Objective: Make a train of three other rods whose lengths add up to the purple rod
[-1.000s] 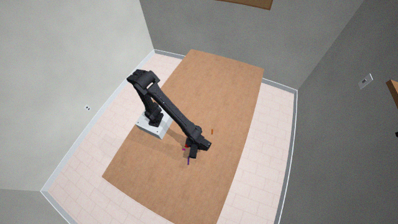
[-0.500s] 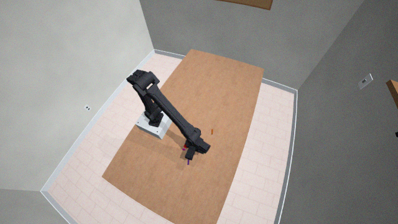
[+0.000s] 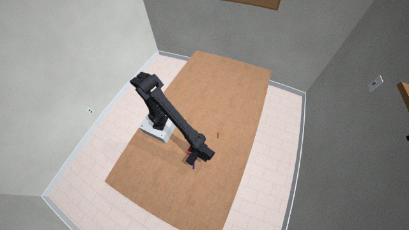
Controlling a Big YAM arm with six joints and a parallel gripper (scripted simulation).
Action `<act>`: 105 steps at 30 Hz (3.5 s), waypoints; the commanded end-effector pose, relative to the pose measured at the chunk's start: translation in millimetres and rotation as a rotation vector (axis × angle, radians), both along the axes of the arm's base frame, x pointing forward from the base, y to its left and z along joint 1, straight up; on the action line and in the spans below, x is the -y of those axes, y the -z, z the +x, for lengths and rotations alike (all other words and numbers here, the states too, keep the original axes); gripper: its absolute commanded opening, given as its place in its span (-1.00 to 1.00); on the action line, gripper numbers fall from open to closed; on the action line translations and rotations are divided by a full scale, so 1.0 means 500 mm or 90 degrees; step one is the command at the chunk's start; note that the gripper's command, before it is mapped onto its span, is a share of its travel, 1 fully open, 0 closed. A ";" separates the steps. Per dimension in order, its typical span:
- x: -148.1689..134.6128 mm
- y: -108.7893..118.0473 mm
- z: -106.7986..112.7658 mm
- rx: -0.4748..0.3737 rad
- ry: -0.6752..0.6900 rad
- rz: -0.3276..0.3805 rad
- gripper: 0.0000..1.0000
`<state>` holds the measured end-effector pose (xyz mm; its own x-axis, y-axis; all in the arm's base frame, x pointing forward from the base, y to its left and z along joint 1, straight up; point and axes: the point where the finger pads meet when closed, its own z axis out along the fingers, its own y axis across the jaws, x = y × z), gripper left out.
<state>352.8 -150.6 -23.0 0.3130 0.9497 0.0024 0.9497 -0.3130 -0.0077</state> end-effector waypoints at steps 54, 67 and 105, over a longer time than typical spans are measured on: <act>0.108 -0.031 0.018 0.025 0.408 -0.011 1.00; 0.108 -0.031 0.018 0.025 0.408 -0.011 1.00; 0.108 -0.031 0.018 0.025 0.408 -0.011 1.00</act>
